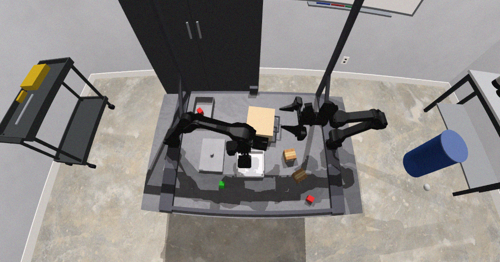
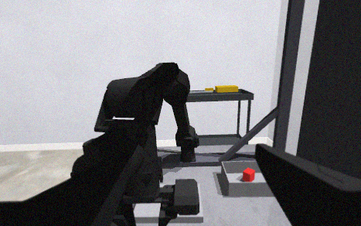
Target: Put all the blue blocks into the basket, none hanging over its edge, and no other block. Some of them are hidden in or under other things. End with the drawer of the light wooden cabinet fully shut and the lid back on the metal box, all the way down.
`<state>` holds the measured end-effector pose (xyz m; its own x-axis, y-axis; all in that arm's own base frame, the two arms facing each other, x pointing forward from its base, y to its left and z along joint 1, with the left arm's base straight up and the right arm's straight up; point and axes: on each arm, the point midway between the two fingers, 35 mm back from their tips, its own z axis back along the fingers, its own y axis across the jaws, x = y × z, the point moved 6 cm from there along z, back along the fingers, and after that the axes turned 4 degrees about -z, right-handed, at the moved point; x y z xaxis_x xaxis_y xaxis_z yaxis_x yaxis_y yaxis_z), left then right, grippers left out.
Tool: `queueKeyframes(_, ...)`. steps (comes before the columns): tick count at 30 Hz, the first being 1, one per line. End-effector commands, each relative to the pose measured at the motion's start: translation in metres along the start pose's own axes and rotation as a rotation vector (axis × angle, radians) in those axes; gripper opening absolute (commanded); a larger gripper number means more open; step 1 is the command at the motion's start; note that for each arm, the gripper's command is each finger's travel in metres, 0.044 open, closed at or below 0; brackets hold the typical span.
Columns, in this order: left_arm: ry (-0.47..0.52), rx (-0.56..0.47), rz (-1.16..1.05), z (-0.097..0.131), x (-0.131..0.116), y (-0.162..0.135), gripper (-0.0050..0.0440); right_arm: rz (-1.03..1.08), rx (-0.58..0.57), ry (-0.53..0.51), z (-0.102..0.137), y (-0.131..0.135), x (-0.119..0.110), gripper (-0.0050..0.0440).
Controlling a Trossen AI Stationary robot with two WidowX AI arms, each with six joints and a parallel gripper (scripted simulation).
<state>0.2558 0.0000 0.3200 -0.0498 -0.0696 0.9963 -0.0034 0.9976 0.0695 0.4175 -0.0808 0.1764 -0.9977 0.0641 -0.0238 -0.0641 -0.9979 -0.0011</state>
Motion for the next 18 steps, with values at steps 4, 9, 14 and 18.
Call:
queueKeyframes(4, -0.027, 0.002, 0.000, 0.0028, 0.0073, 0.0003, 0.0400, -0.001, 0.007, 0.034, 0.0143, -0.0014, 0.0032, 0.0214)
queueKeyframes(9, -0.027, 0.002, 0.000, 0.0028, 0.0073, 0.0003, 0.0400, -0.001, 0.007, 0.037, 0.0165, -0.0015, 0.0036, 0.0214)
queueKeyframes(14, -0.027, 0.002, 0.000, 0.0028, 0.0073, 0.0003, 0.0400, -0.001, 0.008, 0.043, 0.0180, -0.0014, 0.0027, 0.0214)
queueKeyframes(18, -0.027, 0.002, 0.000, 0.0028, 0.0073, 0.0003, 0.0400, -0.001, 0.008, 0.043, 0.0180, -0.0014, 0.0027, 0.0214)
